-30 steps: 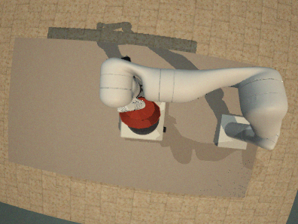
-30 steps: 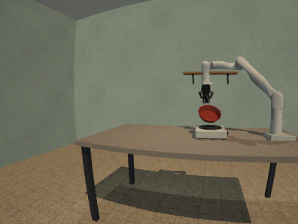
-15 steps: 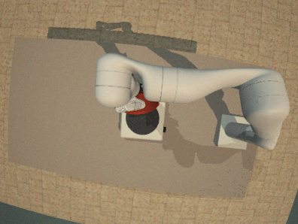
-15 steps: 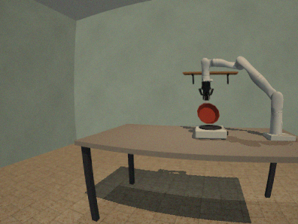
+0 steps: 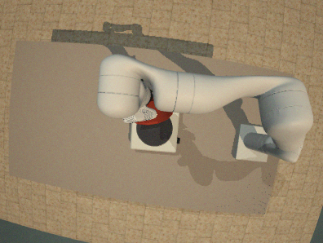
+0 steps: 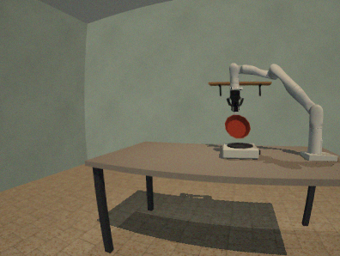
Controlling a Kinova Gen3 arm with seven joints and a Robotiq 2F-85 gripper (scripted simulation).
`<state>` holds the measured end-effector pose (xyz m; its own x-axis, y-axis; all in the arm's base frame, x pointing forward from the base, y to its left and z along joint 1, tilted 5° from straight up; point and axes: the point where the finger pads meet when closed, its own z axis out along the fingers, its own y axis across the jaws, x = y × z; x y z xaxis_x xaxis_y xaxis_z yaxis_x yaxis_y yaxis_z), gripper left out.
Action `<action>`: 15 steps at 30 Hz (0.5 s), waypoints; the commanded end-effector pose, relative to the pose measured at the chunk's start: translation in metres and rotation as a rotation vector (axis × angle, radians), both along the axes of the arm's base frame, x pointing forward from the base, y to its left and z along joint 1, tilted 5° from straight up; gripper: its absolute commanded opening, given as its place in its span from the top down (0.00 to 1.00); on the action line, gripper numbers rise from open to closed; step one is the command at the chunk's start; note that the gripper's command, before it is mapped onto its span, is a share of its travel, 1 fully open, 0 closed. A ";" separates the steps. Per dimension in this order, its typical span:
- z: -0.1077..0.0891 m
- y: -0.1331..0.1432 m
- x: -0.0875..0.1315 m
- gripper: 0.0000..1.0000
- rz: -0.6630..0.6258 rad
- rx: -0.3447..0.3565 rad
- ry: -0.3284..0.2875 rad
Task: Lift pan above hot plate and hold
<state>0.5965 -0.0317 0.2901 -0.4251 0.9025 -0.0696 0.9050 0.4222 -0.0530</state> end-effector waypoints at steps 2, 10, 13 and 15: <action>0.007 0.002 0.002 1.00 0.001 0.001 -0.007; 0.018 0.003 0.001 1.00 0.001 0.002 -0.007; 0.022 0.003 0.001 1.00 0.001 0.002 -0.007; 0.024 0.004 0.001 1.00 0.001 0.002 -0.007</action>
